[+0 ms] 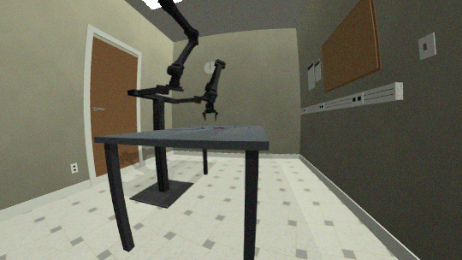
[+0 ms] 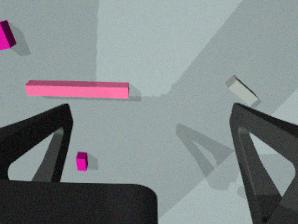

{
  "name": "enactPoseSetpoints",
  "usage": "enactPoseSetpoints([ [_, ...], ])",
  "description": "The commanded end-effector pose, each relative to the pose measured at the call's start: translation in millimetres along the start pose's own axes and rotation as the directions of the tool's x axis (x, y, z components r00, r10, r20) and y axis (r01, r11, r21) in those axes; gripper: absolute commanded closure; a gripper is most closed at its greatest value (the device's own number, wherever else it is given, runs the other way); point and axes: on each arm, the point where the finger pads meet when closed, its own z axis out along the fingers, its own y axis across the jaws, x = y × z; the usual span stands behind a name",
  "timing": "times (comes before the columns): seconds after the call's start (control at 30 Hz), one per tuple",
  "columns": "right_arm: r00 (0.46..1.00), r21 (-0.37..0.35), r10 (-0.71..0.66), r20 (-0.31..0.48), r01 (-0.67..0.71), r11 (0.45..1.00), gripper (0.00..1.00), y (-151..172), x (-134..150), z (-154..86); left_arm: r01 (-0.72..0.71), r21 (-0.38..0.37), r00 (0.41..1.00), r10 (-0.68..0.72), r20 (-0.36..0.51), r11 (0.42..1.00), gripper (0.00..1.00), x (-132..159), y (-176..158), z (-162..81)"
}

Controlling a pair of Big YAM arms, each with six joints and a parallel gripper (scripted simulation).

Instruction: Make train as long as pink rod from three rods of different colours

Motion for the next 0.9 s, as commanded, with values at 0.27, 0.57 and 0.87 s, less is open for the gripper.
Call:
enactPoseSetpoints([
  [0.27, 0.998, 0.024, 0.009, 0.061, -0.011, 1.0, 0.0, -10.9, -23.8, -7.5, 0.354, -0.001, 0.935, -0.353, 0.027, 0.935, 0.0, -15.7, 12.4, -10.5],
  [0.57, 0.998, 0.024, 0.009, 0.061, -0.011, 1.0, 0.0, -10.9, -23.8, -7.5, 0.557, 0.005, 0.83, -0.557, 0.025, 0.831, 0.0, -15.3, 12.7, -9.8],
  [0.87, 0.998, 0.024, 0.009, 0.061, -0.011, 1.0, 0.0, -10.9, -23.8, -7.5, 0.722, 0.009, 0.692, -0.722, 0.023, 0.692, 0.0, -14.9, 12.8, -9.2],
])
